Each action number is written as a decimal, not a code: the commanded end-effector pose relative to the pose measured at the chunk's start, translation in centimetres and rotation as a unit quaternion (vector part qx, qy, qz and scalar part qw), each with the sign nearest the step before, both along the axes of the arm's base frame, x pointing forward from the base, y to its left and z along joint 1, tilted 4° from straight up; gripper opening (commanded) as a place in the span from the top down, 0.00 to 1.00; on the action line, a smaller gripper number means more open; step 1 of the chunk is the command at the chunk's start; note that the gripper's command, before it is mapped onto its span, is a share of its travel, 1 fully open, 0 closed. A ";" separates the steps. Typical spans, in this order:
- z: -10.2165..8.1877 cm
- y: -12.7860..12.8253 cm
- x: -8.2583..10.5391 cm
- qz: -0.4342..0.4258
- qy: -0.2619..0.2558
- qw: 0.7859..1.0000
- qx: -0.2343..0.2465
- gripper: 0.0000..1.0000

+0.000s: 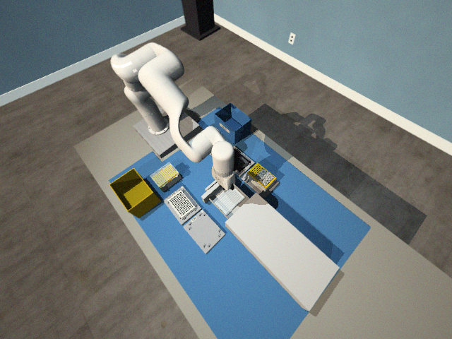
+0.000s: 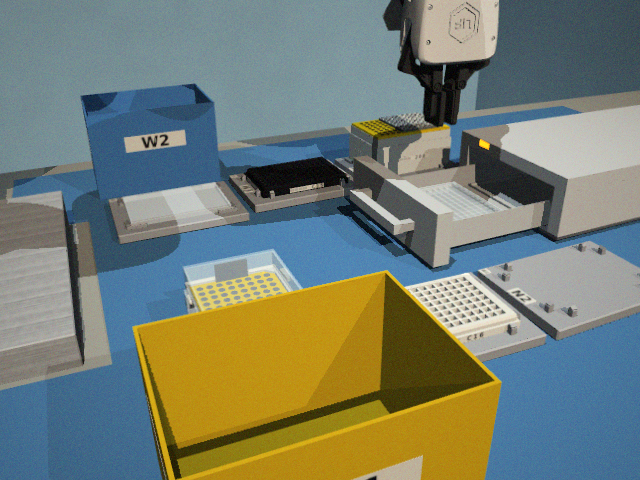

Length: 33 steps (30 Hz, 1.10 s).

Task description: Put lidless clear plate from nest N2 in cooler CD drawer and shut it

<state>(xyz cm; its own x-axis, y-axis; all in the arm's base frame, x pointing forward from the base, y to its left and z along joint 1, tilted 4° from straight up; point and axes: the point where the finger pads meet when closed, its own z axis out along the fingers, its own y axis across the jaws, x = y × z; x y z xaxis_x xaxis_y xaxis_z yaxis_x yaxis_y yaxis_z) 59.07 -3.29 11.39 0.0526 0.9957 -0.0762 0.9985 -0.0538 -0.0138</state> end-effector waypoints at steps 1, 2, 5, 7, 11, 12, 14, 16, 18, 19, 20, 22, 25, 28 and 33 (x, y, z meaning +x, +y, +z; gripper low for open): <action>0.1 0.1 -1.5 0.000 -0.008 1.000 0.000 1.00; 0.0 0.1 -2.0 0.000 -0.008 1.000 0.000 1.00; -0.2 0.1 -3.5 0.000 -0.008 1.000 0.000 1.00; -0.4 0.2 -4.5 0.000 -0.008 1.000 0.000 1.00; -0.7 0.2 -6.4 0.000 -0.008 1.000 0.000 1.00; -0.7 0.3 -6.9 0.000 -0.008 1.000 0.000 1.00; -0.9 0.3 -7.9 0.000 -0.008 1.000 0.000 1.00; -1.0 0.3 -8.9 0.000 -0.008 1.000 0.000 1.00; -1.0 0.3 -8.9 0.000 -0.008 1.000 0.000 1.00; -1.1 0.4 -9.4 0.000 -0.007 1.000 0.000 1.00; -1.2 0.4 -9.9 0.000 -0.007 1.000 0.000 1.00; -1.3 0.4 -10.9 0.000 -0.007 1.000 0.000 1.00; -1.5 0.5 -12.4 0.000 -0.007 1.000 0.000 1.00; -1.6 0.5 -12.6 0.000 -0.007 1.000 0.000 1.00; -1.6 0.5 -12.6 0.000 -0.007 1.000 0.000 1.00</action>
<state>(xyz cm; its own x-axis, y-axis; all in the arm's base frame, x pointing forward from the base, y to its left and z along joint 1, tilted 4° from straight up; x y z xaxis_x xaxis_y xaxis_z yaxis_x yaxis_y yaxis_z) 46.46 -2.82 9.67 0.0527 0.9957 -0.0760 0.9986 -0.0532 -0.0049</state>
